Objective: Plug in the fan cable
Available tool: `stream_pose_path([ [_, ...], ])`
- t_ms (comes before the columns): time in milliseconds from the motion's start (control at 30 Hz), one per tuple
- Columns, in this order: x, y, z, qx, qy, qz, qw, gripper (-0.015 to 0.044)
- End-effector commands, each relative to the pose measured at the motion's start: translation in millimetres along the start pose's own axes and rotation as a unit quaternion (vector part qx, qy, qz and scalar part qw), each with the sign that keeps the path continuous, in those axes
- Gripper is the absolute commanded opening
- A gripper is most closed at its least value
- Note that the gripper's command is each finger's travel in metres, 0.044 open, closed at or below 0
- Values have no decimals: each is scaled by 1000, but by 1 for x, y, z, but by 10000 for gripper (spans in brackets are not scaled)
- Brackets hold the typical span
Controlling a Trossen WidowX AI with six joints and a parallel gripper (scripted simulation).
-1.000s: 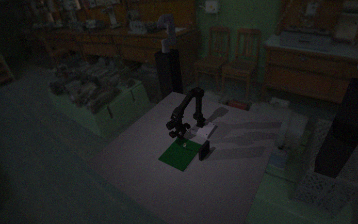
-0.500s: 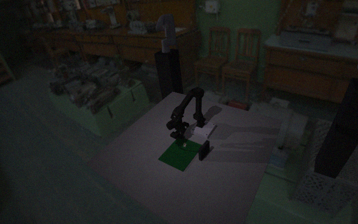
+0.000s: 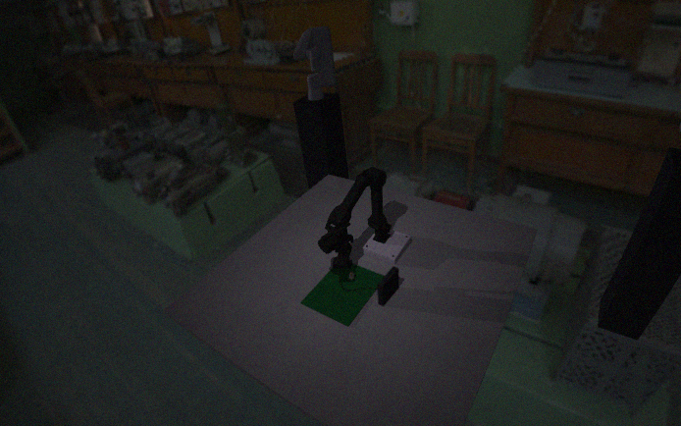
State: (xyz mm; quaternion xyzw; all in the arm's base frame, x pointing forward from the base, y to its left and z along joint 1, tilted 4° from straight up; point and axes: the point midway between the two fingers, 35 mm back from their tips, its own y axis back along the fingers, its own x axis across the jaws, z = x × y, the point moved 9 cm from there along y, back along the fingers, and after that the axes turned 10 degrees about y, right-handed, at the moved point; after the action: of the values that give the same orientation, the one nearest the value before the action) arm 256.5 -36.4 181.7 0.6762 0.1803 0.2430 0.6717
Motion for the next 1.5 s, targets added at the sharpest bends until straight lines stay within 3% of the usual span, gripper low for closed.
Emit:
stream_pose_path([
  [0, 9, 3, 0, -5, 74, 1, 997, 0],
  [700, 46, 4, -12, -5, 424, 1, 906, 0],
  [1467, 86, 3, -34, -6, 742, 1, 671, 0],
])
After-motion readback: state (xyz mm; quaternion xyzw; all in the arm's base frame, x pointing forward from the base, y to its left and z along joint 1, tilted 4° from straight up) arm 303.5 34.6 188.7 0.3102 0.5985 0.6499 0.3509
